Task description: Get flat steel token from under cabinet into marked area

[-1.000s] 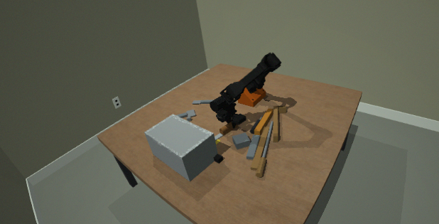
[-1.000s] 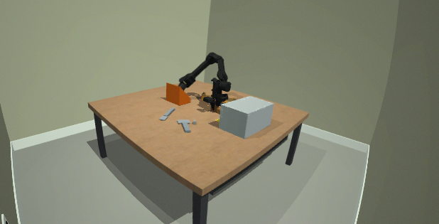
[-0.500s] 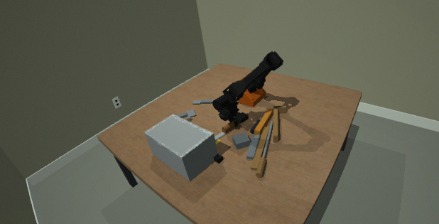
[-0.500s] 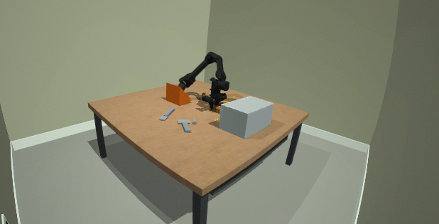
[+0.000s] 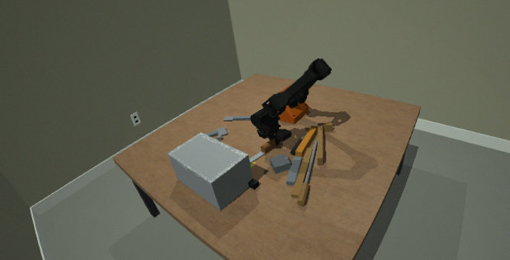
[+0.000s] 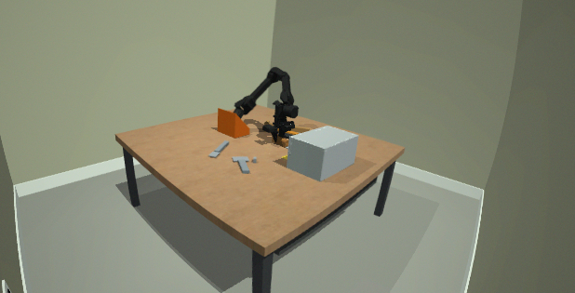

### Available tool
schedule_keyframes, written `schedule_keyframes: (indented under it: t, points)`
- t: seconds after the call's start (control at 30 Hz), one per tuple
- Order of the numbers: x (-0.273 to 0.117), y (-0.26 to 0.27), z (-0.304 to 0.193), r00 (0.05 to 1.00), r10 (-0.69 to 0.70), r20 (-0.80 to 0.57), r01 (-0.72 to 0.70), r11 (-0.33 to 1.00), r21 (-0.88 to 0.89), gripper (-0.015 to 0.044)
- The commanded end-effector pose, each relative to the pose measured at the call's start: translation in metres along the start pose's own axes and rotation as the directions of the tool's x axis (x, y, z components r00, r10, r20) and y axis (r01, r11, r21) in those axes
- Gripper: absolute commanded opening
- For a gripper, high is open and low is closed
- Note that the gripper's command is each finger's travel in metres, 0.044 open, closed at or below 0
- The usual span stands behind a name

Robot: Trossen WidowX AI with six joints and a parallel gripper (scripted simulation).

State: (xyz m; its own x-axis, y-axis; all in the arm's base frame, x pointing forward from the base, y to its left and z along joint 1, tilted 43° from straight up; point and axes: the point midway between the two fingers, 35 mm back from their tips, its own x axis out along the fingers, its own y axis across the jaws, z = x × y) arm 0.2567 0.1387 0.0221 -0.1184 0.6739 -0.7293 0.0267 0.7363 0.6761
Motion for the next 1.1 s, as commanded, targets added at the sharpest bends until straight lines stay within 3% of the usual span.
schedule_keyframes:
  t: [0.0,1.07]
  points:
    - [0.001,0.0,-0.006,1.0,0.0,-0.002,0.0,1.0,0.006,0.0]
    - [0.001,0.002,-0.045,1.0,0.001,-0.004,0.0,1.0,0.007,0.0]
